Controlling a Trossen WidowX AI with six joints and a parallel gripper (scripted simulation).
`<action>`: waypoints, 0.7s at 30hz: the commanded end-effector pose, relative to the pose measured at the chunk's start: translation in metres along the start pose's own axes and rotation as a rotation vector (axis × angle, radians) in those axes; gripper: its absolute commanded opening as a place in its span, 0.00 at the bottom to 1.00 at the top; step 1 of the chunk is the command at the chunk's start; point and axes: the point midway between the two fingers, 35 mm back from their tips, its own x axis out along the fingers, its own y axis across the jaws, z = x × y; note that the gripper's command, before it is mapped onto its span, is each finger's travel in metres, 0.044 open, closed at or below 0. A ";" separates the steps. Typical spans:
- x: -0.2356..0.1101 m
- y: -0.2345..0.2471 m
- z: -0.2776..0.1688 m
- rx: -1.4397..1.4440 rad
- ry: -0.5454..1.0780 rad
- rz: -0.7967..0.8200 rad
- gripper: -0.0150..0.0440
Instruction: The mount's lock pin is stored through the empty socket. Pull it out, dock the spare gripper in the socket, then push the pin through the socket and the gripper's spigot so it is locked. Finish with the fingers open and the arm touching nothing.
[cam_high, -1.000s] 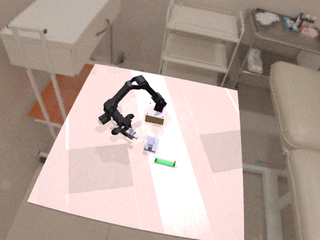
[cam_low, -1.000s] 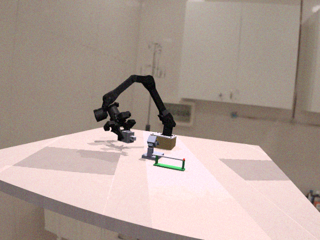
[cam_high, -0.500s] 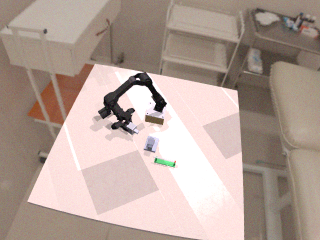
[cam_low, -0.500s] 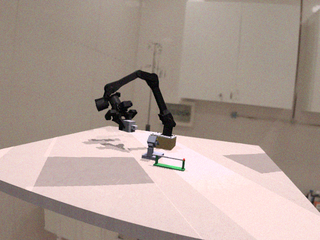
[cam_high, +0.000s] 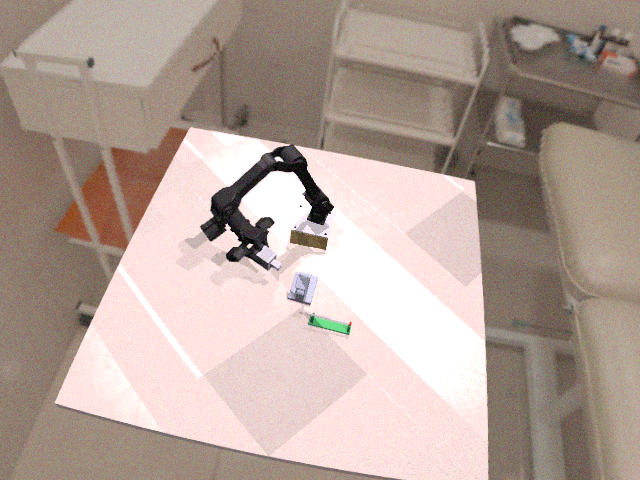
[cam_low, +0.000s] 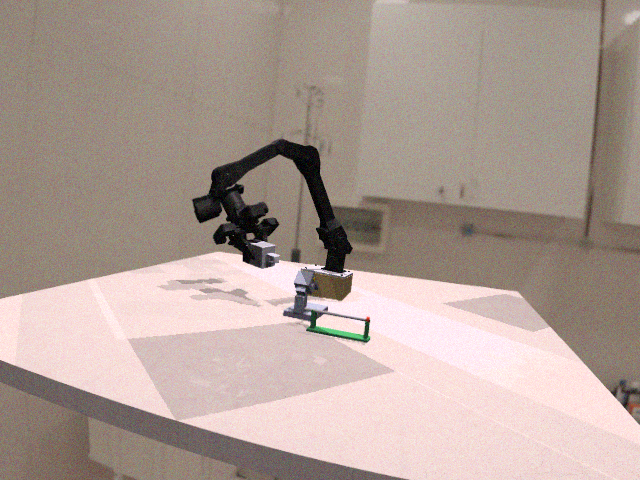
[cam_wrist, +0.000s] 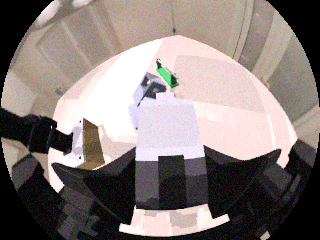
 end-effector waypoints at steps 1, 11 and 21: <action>0.002 0.004 0.014 0.051 0.043 0.008 0.25; 0.013 0.015 0.035 0.202 0.144 0.042 0.25; 0.023 0.028 0.053 0.348 0.250 0.044 0.25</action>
